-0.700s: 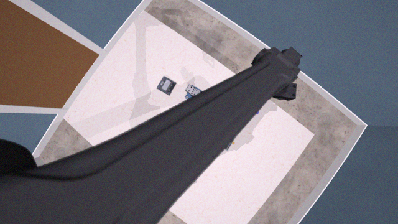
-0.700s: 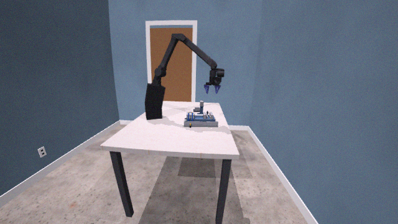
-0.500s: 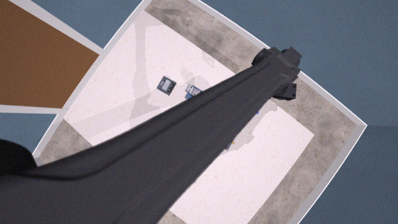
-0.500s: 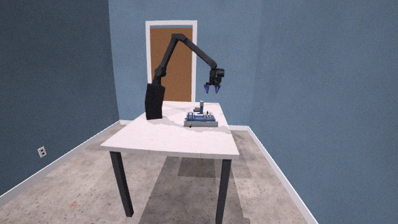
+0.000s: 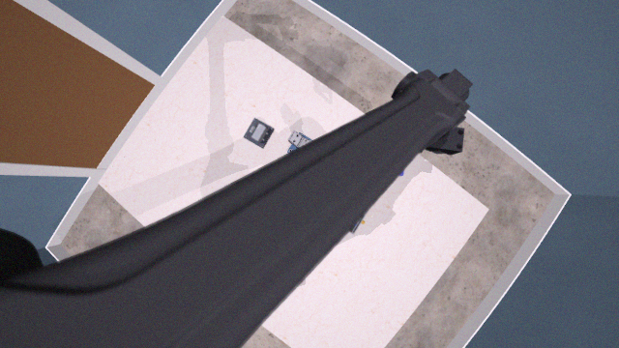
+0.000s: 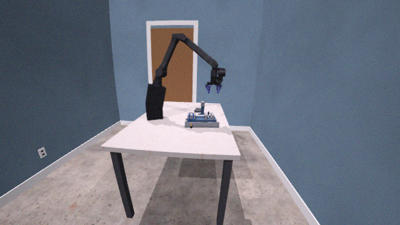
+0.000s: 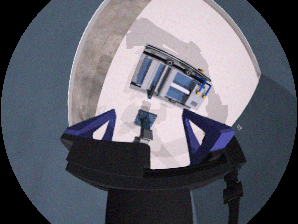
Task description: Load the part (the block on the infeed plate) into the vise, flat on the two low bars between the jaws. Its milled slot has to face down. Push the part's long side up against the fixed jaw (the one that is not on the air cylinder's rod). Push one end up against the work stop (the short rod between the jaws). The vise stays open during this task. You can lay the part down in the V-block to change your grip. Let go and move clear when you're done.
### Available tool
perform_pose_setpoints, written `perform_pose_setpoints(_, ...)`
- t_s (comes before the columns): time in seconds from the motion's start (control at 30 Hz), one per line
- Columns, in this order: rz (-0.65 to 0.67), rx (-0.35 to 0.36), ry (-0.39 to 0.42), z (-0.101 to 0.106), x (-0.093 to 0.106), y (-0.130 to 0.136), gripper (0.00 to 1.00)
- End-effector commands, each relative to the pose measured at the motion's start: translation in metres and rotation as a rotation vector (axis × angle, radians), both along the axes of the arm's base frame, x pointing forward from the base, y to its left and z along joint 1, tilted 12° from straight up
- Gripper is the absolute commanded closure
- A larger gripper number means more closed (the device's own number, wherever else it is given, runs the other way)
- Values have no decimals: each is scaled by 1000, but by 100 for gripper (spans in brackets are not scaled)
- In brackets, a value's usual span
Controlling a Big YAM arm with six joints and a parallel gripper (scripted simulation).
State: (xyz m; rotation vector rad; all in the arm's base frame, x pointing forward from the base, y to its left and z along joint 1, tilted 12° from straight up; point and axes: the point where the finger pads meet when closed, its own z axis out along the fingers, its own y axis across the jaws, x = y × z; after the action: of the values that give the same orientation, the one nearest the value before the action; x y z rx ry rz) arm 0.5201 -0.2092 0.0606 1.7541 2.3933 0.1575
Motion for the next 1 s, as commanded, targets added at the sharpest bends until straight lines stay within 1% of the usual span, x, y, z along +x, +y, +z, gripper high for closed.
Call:
perform_pose_setpoints(0.0, -16, 3, -11, -2, 10, 28, 0)
perform_pose_setpoints(0.07, -44, 15, -12, -5, 15, 62, 0)
perform_pose_setpoints(0.1, -63, 20, -22, -2, 17, 79, 0)
perform_pose_setpoints(0.13, -84, 29, -32, 1, 17, 90, 0)
perform_pose_setpoints(0.17, -85, 35, 7, -18, 15, 99, 0)
perform_pose_setpoints(0.2, -85, 35, 7, -22, 16, 110, 0)
perform_pose_setpoints(0.23, -109, 42, -1, -19, 16, 131, 0)
perform_pose_setpoints(0.27, -109, 42, -1, -21, 16, 138, 0)
perform_pose_setpoints(0.3, -133, 52, -36, -7, 17, 167, 0)
perform_pose_setpoints(0.4, -133, 52, -36, -7, 17, 167, 0)
perform_pose_setpoints(0.43, -160, 64, -36, -10, 14, 198, 0)
perform_pose_setpoints(0.47, -160, 64, -29, -14, 13, 198, 0)
perform_pose_setpoints(0.5, -186, 77, -36, -14, 8, 228, 0)
perform_pose_setpoints(0.53, -187, 76, -24, -20, 7, 228, 0)
perform_pose_setpoints(0.57, -188, 72, 7, -36, 4, 228, 0)
perform_pose_setpoints(0.6, -213, 88, -24, -24, -1, 257, 0)
perform_pose_setpoints(0.63, -214, 85, -9, -32, -2, 257, 0)
perform_pose_setpoints(0.67, -238, 103, -34, -22, -8, 284, 0)
perform_pose_setpoints(0.7, -238, 103, -34, -22, -8, 284, 0)
perform_pose_setpoints(0.73, -239, 97, -11, -34, -11, 284, 0)
perform_pose_setpoints(0.77, -262, 115, -34, -25, -18, 309, 0)
perform_pose_setpoints(0.8, -262, 111, -22, -31, -19, 308, 0)
perform_pose_setpoints(0.83, -283, 126, -33, -28, -27, 330, 0)
perform_pose_setpoints(0.87, -284, 123, -25, -32, -28, 330, 0)
perform_pose_setpoints(0.9, -302, 135, -31, -31, -37, 349, 0)
perform_pose_setpoints(0.97, -302, 135, -31, -31, -37, 349, 0)
